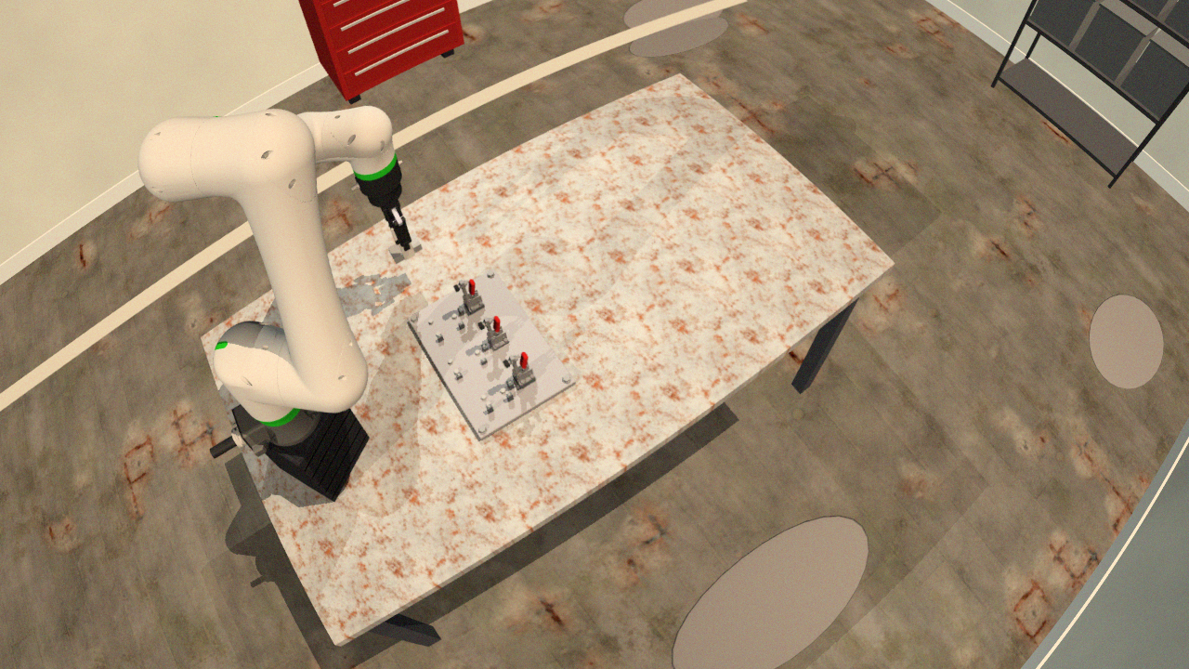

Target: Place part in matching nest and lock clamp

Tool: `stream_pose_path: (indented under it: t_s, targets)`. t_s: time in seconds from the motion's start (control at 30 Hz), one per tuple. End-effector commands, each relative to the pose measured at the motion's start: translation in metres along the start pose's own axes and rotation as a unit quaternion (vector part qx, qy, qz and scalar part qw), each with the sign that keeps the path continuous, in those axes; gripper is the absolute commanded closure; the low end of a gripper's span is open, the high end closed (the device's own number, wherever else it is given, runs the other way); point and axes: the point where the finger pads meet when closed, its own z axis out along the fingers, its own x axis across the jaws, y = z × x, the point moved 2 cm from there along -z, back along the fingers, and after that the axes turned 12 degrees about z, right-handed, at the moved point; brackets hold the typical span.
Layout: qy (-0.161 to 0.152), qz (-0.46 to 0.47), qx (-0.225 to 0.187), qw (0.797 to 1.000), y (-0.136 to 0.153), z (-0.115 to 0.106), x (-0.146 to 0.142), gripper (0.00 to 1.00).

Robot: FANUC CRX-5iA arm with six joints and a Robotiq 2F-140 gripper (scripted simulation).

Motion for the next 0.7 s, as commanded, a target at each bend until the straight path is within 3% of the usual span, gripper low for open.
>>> stream_pose_path:
  t_s: [0.0,0.67]
  targets:
    - [0.0,0.0,0.0,1.0,0.0,0.002,0.0,1.0]
    - [0.0,0.0,0.0,1.0,0.001,0.018,0.0,1.0]
